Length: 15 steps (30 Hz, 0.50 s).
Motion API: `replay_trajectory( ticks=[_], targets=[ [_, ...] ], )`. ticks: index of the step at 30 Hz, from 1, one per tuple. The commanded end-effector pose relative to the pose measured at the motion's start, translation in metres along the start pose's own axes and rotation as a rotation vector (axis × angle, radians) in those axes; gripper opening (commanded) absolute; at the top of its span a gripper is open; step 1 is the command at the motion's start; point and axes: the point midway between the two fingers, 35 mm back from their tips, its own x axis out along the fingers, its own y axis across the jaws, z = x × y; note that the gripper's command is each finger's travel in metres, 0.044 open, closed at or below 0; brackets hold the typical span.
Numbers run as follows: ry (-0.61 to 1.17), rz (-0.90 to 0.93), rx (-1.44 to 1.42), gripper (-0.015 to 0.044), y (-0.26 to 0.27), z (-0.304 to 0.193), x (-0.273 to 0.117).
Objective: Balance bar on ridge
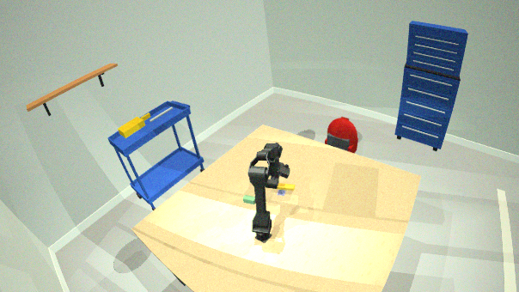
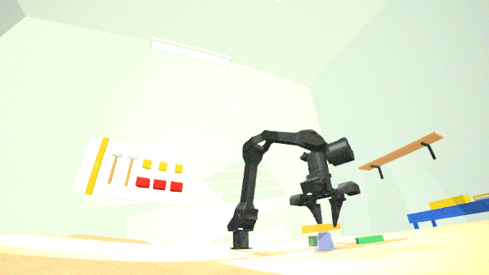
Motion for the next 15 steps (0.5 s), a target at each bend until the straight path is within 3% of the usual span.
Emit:
replay_trajectory(
  ticks=[1, 15],
  targets=[
    [0.0, 0.0, 0.0, 0.0173, 0.0, 0.0, 0.0],
    [0.0, 0.0, 0.0, 0.0185, 0.0, 0.0, 0.0]
  ],
)
